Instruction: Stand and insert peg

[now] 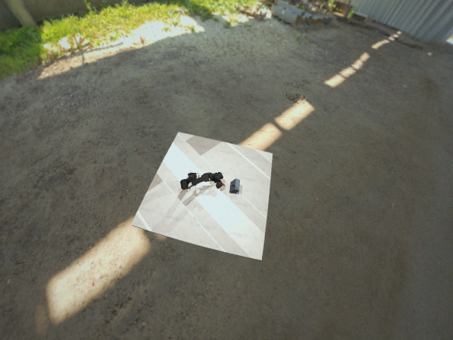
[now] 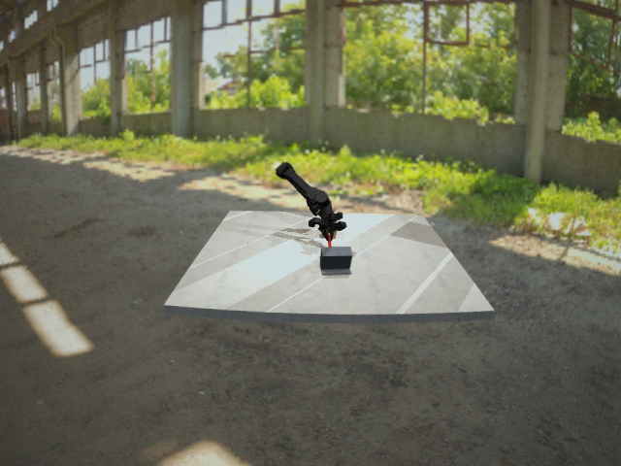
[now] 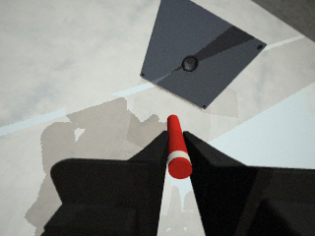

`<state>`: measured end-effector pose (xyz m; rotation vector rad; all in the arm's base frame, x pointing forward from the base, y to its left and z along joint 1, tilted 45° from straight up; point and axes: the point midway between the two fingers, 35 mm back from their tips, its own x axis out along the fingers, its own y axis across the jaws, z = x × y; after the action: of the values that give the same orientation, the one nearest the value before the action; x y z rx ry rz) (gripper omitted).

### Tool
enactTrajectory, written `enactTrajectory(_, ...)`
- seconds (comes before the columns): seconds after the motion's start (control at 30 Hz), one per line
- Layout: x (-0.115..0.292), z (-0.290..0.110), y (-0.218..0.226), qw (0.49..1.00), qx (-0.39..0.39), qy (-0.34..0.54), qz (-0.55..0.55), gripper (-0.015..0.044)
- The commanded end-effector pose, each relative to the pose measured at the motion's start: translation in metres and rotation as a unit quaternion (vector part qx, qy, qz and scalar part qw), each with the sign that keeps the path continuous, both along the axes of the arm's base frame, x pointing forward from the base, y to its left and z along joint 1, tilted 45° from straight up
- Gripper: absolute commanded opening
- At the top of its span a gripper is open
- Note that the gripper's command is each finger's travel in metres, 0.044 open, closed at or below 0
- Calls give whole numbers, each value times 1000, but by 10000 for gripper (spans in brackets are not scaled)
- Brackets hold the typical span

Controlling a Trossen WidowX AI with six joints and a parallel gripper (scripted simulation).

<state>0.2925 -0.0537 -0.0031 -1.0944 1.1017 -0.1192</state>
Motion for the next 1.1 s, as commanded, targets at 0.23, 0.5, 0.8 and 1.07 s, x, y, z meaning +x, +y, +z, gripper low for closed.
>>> enactTrajectory(0.23, -2, -3, 4, 1000, -4, -11, 21, 0)
enactTrajectory(0.5, -2, -4, 6, 999, -7, -24, 35, 0)
enactTrajectory(0.8, -2, -4, 9, 998, -11, -38, 50, 0)
enactTrajectory(1.07, -3, -3, 12, 997, -15, -50, 64, 0)
